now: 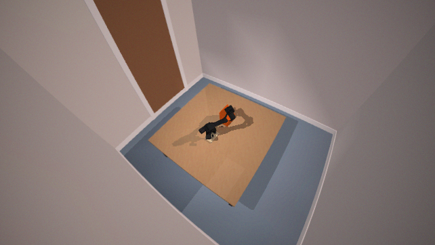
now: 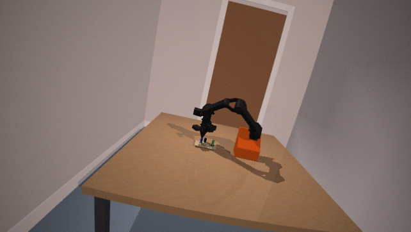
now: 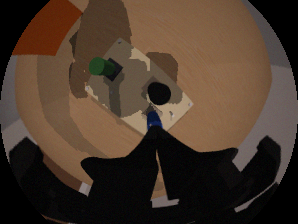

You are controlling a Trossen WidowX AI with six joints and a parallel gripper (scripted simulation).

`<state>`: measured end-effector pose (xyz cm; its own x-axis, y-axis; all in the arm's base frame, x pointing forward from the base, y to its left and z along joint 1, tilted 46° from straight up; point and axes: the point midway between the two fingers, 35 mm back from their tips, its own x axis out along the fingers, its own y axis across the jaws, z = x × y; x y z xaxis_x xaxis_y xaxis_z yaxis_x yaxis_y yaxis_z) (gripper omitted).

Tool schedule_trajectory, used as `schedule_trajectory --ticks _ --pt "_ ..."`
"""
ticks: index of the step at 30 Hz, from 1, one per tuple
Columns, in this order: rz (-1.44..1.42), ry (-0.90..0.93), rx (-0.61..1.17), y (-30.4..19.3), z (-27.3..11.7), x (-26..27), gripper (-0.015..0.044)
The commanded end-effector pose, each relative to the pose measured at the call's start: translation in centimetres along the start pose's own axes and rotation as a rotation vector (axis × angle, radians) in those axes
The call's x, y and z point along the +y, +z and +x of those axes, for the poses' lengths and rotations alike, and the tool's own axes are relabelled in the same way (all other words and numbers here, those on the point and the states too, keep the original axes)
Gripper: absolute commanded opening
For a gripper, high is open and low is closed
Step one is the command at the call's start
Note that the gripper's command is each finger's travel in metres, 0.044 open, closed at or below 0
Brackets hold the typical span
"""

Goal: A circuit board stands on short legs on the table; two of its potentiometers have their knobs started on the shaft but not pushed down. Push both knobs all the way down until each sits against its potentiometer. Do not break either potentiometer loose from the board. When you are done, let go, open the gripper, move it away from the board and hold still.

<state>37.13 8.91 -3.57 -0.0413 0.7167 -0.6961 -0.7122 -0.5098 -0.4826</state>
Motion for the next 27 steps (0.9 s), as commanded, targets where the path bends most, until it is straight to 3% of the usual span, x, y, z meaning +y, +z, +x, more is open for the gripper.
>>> schedule_trajectory --ticks 1,27 --pt "-0.025 0.007 -0.009 0.1 1.4 -0.3 0.0" --pt "-0.025 0.008 -0.008 0.1 -1.4 -0.3 0.0"
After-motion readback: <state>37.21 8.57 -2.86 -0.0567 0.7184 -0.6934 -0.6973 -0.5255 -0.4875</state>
